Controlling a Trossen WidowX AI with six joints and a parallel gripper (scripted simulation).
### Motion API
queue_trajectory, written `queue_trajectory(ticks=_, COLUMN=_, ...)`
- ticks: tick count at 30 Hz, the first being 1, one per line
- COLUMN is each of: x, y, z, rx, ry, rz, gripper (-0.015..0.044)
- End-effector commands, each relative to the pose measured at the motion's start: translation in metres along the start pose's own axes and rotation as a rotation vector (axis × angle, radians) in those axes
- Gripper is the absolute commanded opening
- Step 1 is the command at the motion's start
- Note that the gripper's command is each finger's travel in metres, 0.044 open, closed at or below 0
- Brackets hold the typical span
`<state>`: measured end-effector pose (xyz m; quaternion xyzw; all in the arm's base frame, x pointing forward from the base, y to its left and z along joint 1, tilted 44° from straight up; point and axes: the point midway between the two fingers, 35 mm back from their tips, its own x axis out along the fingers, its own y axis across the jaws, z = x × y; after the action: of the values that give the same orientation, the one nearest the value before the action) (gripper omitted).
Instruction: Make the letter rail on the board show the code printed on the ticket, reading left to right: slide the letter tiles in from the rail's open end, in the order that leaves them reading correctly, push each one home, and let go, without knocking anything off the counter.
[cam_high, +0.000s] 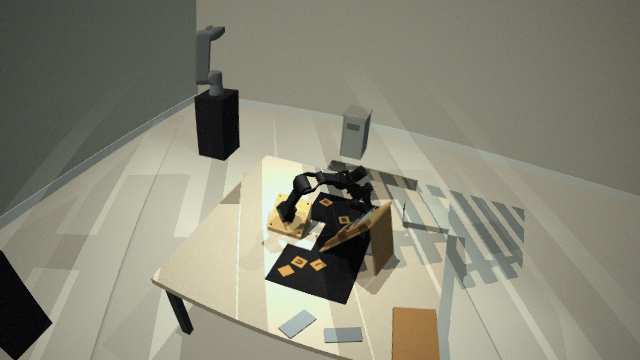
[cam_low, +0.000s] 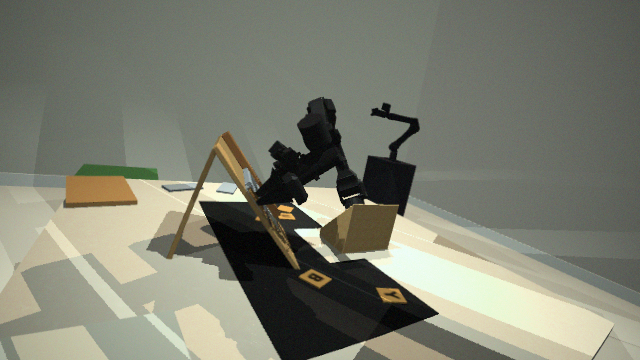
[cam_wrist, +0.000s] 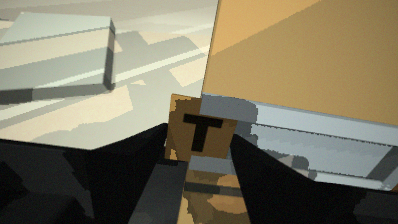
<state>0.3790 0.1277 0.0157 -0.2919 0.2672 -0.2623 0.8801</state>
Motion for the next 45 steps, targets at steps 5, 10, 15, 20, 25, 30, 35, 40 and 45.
queue_trajectory(ticks=5, x=0.0, y=-0.004, z=-0.002, rx=-0.006, ry=0.003, rz=0.003, gripper=0.0)
queue_trajectory(ticks=10, x=0.0, y=-0.007, z=-0.002, rx=-0.006, ry=0.003, rz=0.003, gripper=0.0)
queue_trajectory(ticks=15, x=0.0, y=-0.009, z=-0.002, rx=-0.006, ry=0.003, rz=0.003, gripper=0.0)
queue_trajectory(ticks=20, x=0.0, y=-0.012, z=-0.002, rx=-0.006, ry=0.003, rz=0.003, gripper=0.0)
queue_trajectory(ticks=25, x=0.0, y=-0.013, z=-0.002, rx=-0.006, ry=0.003, rz=0.003, gripper=0.0)
queue_trajectory(ticks=30, x=0.0, y=-0.014, z=-0.001, rx=-0.006, ry=0.003, rz=0.003, gripper=0.0)
queue_trajectory(ticks=35, x=0.0, y=-0.017, z=-0.001, rx=-0.006, ry=0.003, rz=0.003, gripper=0.0)
queue_trajectory(ticks=40, x=0.0, y=-0.02, z=-0.001, rx=-0.007, ry=0.003, rz=0.003, gripper=0.0)
queue_trajectory(ticks=45, x=0.0, y=-0.023, z=-0.001, rx=-0.007, ry=0.003, rz=0.003, gripper=0.0)
